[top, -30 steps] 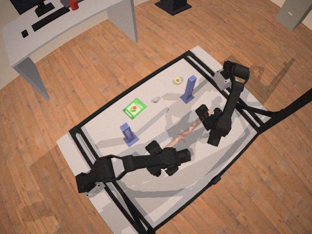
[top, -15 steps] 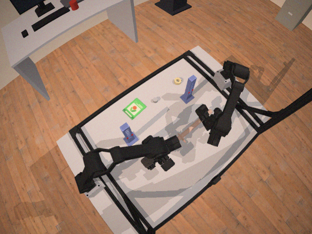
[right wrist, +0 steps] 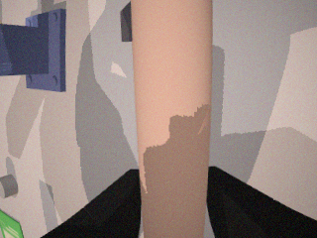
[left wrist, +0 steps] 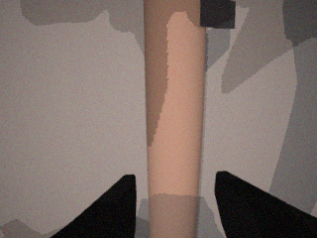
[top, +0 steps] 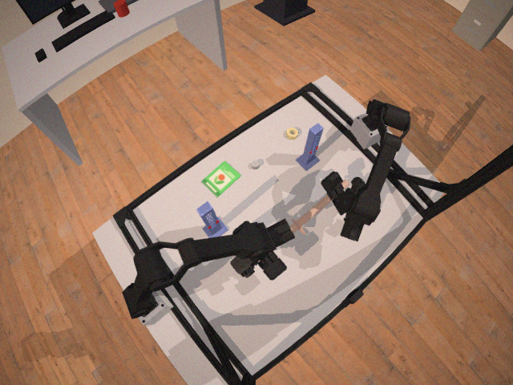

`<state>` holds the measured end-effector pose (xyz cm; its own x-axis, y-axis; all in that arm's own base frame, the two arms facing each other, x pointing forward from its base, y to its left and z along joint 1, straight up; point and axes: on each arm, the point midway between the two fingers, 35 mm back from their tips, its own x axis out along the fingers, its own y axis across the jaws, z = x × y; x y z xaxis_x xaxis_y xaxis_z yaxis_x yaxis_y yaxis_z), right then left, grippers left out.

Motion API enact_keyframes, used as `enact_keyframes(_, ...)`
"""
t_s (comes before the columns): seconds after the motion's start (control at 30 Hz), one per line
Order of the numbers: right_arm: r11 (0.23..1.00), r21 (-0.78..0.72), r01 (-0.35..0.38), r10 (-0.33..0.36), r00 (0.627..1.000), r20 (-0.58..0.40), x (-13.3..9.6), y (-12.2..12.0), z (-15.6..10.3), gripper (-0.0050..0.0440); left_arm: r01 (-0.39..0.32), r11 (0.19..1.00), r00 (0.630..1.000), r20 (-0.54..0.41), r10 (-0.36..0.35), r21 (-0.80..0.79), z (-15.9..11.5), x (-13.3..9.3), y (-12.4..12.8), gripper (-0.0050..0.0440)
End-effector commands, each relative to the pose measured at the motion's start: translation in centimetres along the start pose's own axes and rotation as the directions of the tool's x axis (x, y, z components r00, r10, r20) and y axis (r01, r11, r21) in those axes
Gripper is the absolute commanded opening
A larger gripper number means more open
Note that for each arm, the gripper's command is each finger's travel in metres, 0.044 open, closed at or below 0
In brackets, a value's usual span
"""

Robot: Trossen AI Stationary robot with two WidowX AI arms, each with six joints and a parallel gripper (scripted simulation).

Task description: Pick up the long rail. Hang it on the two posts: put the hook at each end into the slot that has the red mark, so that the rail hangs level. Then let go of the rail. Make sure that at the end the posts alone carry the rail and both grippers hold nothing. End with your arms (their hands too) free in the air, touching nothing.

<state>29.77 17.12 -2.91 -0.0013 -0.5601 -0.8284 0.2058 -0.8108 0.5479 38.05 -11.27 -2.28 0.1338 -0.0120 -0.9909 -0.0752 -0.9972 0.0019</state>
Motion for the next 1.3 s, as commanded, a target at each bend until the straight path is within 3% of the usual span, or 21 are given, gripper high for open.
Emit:
enact_keyframes(0.0,1.0,0.003,-0.008,0.008,1.0,-0.007,-0.1,0.2,-0.1,0.0,0.002,1.0,1.0,0.018,-0.002,0.003,0.6,1.1,-0.1,0.016)
enact_keyframes(0.5,1.0,0.003,-0.008,0.008,1.0,-0.007,-0.1,0.2,-0.1,0.0,0.002,1.0,1.0,0.018,-0.002,0.003,0.7,2.5,-0.1,0.016)
enact_keyframes(0.63,1.0,0.003,-0.008,0.008,1.0,-0.007,-0.1,0.2,-0.1,0.0,0.002,1.0,1.0,0.018,-0.002,0.003,0.5,2.5,-0.1,0.0064)
enact_keyframes(0.7,1.0,0.003,-0.008,0.008,1.0,-0.007,-0.1,0.2,-0.1,0.0,0.002,1.0,1.0,0.018,-0.002,0.003,0.5,2.5,-0.1,0.0064)
enact_keyframes(0.8,1.0,0.003,-0.008,0.008,1.0,-0.007,-0.1,0.2,-0.1,0.0,0.002,1.0,1.0,0.018,-0.002,0.003,0.5,2.5,-0.1,0.0)
enact_keyframes(1.27,1.0,0.003,-0.008,0.008,1.0,-0.007,-0.1,0.2,-0.1,0.0,0.002,1.0,1.0,0.018,-0.002,0.003,0.5,2.5,-0.1,0.0)
